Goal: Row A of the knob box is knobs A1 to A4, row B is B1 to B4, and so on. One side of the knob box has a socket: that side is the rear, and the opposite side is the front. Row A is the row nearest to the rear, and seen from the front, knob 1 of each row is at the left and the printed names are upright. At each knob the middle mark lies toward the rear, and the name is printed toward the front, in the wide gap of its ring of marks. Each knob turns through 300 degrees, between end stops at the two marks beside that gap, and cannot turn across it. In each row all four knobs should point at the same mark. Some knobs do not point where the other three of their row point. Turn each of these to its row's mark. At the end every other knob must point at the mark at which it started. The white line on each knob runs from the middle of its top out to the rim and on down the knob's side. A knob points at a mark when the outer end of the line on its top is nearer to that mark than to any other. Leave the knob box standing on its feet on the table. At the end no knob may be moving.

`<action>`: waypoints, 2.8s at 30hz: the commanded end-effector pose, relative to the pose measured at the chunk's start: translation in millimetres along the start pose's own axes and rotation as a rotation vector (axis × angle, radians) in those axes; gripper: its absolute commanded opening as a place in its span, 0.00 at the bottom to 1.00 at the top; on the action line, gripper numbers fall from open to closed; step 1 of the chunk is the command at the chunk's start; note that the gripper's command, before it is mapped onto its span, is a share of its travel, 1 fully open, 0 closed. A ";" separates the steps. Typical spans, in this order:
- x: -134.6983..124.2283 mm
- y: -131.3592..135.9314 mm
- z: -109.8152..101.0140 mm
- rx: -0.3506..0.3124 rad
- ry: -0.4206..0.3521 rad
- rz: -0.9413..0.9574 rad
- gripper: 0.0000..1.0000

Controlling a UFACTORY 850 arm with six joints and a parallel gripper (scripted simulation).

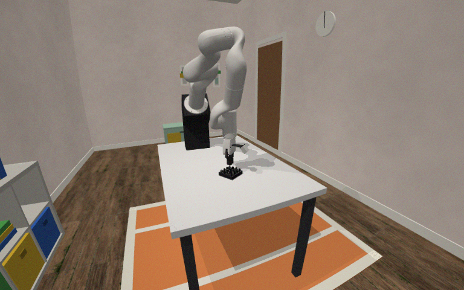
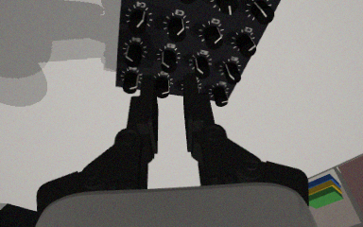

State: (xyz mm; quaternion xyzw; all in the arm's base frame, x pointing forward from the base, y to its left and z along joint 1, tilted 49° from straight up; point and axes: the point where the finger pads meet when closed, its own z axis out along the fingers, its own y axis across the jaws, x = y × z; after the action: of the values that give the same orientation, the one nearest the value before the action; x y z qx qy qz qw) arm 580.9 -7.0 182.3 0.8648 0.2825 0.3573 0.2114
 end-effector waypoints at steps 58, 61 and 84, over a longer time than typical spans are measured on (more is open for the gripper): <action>44.4 39.6 -16.6 -0.001 0.001 0.216 0.19; 44.5 39.6 -14.3 -0.001 0.001 0.216 0.19; 44.8 39.6 11.8 -0.001 0.001 0.216 0.19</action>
State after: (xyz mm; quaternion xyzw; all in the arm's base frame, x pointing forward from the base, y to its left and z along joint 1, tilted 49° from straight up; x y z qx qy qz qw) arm 624.8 -9.2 222.6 0.8900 0.1878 0.3783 0.1718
